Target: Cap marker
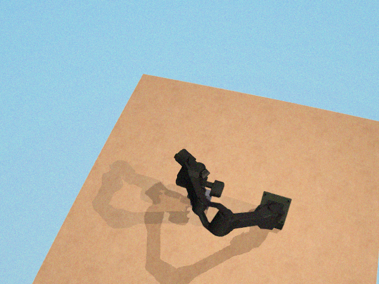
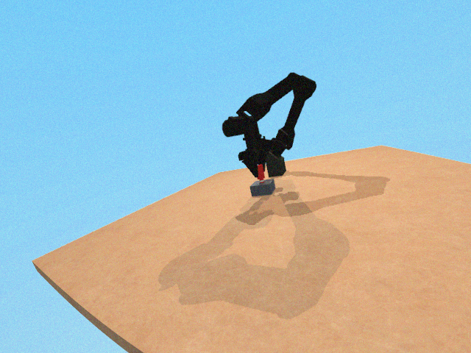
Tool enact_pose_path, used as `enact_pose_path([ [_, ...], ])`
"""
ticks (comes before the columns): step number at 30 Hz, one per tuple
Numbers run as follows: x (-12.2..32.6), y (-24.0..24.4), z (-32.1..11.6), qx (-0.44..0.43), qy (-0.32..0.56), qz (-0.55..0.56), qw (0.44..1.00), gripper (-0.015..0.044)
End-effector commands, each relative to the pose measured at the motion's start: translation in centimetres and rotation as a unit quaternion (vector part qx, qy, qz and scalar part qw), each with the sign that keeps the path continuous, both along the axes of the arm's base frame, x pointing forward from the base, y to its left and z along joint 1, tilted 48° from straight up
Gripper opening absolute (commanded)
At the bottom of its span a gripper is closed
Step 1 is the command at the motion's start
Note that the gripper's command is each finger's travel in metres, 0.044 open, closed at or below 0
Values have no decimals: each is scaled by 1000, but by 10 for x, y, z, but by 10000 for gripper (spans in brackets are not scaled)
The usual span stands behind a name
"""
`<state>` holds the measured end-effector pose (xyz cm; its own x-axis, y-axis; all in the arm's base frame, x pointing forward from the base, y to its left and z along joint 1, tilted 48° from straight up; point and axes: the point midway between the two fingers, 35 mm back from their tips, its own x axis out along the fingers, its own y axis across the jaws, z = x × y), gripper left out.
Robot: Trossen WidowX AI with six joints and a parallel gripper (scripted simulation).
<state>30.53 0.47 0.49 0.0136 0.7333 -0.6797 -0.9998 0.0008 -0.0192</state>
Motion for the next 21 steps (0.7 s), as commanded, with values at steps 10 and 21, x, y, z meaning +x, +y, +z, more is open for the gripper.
enact_pose_path([
  [10, -1, -55, 50, -1, 1, 0, 1000, 440],
  [21, -1, -51, 47, 6, 323, -300, 898, 151],
])
